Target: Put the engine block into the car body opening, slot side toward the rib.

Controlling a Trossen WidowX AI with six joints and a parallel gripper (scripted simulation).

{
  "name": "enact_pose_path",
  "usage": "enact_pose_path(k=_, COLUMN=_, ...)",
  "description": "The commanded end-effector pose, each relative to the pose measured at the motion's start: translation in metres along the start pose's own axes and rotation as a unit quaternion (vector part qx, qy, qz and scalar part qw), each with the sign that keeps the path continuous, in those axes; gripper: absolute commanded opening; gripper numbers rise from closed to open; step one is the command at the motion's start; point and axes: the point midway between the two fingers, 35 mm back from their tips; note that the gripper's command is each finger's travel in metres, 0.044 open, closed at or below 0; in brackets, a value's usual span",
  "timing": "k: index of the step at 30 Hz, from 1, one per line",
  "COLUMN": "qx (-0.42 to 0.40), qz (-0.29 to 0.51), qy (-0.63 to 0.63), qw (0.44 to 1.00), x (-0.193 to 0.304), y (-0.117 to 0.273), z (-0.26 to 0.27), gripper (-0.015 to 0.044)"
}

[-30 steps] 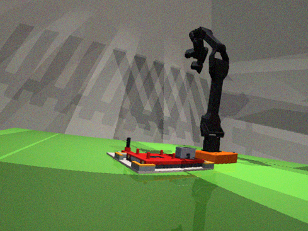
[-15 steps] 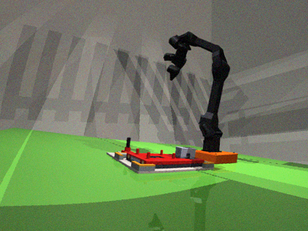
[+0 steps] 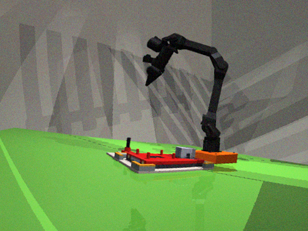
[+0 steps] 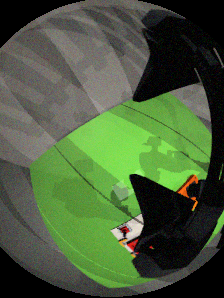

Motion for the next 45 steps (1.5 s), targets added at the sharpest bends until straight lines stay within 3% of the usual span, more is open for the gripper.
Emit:
enact_pose_path(k=1, qx=-0.072, qz=-0.012, qy=0.018, qw=0.997, x=-0.019, y=-0.010, z=0.065, gripper=0.0440)
enact_pose_path(k=11, qx=-0.216, qz=0.005, qy=0.077, qw=0.973, x=-0.012, y=0.004, z=0.225, gripper=0.0440)
enact_pose_path(k=22, qx=-0.300, qz=0.094, qy=0.174, qw=0.933, x=0.088, y=0.041, z=0.366, gripper=0.0440)
enact_pose_path(k=32, qx=-0.302, qz=0.108, qy=0.189, qw=0.928, x=0.107, y=0.046, z=0.380, gripper=0.0440)
enact_pose_path(k=37, qx=-0.302, qz=0.108, qy=0.189, qw=0.928, x=0.117, y=0.019, z=0.398, gripper=0.0440)
enact_pose_path(k=45, qx=-0.302, qz=0.108, qy=0.189, qw=0.928, x=0.121, y=0.011, z=0.406, gripper=0.0440)
Point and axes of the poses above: the point midway between the two fingers, 35 mm back from their tips, its own y axis back along the fingers, its own z axis across the jaws, x = y × z, and after that the axes turned 12 degrees about y, right-handed
